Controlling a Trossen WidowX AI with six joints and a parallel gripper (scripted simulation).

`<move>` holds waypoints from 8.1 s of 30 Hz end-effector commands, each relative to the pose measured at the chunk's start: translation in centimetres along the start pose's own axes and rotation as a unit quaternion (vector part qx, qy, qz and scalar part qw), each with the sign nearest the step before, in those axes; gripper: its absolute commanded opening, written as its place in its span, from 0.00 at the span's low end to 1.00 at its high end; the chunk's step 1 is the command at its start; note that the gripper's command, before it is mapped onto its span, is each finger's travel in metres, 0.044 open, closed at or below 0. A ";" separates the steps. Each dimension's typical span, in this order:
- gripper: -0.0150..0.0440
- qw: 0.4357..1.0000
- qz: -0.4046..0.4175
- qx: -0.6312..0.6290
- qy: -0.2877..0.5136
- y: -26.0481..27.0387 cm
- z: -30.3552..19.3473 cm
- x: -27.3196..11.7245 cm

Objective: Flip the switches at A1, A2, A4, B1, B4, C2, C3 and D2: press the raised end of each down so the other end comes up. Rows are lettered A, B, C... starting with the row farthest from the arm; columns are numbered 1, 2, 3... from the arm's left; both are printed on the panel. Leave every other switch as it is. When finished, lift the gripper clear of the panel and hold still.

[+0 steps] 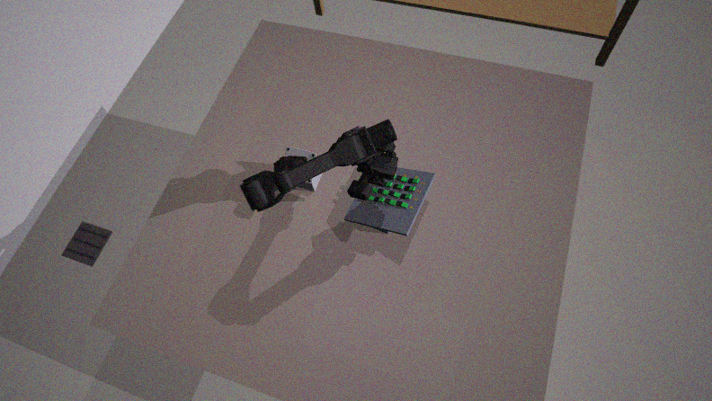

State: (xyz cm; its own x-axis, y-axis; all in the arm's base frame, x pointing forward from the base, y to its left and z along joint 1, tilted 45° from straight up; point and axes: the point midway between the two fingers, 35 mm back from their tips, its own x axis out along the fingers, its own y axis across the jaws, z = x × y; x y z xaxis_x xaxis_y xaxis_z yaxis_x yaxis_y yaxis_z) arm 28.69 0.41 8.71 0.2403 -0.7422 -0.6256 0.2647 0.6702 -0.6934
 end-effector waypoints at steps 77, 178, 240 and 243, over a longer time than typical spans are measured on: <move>0.25 1.000 -0.002 -0.005 -0.014 -1.4 -0.7 6.4; 0.25 1.000 -0.001 -0.004 0.012 4.3 -2.7 6.3; 0.25 1.000 -0.001 -0.005 -0.014 1.5 -4.7 5.7; 0.25 1.000 -0.001 -0.005 -0.014 1.5 -4.7 6.0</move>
State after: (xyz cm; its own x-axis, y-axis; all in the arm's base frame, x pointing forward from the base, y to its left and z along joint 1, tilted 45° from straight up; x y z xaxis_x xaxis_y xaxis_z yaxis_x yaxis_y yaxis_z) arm 26.18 -2.75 2.54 0.2693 -0.7399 -0.6165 0.2629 0.6723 -0.6920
